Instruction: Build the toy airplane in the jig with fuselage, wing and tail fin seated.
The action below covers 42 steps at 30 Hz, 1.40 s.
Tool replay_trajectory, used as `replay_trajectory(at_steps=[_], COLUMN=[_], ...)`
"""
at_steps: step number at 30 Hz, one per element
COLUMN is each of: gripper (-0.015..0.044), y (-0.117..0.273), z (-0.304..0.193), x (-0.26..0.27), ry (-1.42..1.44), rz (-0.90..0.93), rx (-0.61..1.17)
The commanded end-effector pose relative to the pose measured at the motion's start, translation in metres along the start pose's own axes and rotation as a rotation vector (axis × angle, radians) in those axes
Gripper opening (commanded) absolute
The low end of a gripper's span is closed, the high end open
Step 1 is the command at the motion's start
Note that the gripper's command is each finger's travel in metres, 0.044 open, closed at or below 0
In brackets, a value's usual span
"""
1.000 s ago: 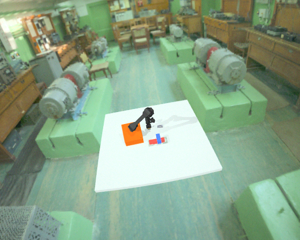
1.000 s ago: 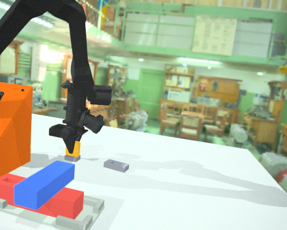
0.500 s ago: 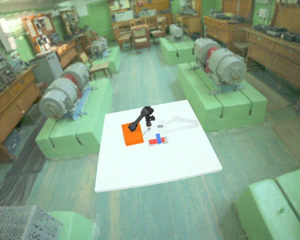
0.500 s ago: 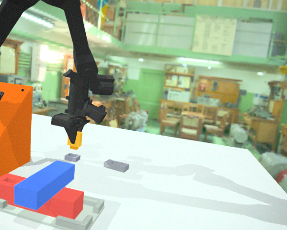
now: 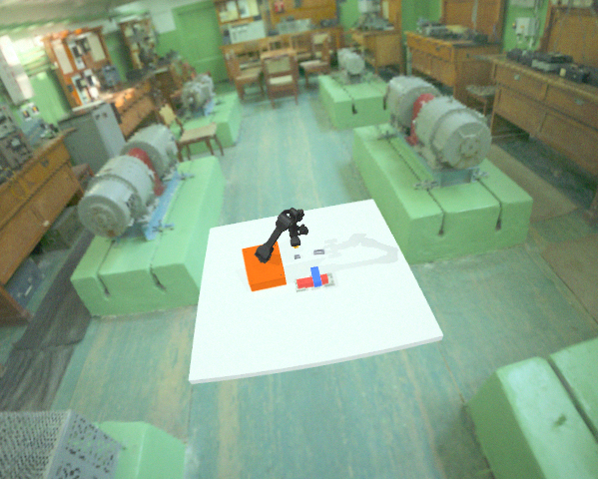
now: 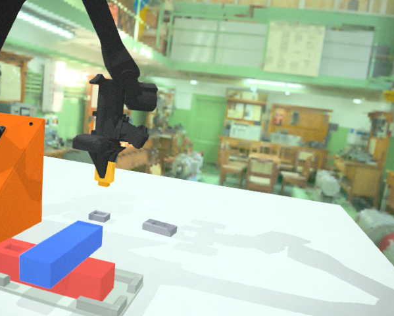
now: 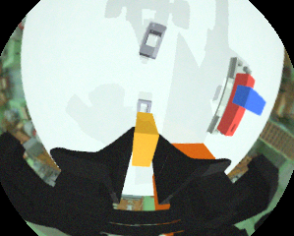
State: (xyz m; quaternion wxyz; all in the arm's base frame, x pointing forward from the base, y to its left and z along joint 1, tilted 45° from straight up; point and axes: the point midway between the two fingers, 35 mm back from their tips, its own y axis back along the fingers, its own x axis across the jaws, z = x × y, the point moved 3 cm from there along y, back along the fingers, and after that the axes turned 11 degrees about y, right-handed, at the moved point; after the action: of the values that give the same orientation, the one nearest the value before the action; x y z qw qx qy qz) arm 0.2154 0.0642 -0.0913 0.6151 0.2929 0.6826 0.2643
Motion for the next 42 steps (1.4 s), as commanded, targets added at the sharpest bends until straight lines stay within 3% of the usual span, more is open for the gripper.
replay_trajectory(at_steps=[1, 14, 42], gripper=[0.0000, 0.0000, 0.0000], y=[0.014, 0.054, 0.050], z=[0.001, -0.006, 0.014], x=[0.002, 0.001, -0.080], ry=[-0.009, -0.015, 0.010], rz=[0.004, -0.014, 0.056], rx=[-0.009, -0.016, -0.028])
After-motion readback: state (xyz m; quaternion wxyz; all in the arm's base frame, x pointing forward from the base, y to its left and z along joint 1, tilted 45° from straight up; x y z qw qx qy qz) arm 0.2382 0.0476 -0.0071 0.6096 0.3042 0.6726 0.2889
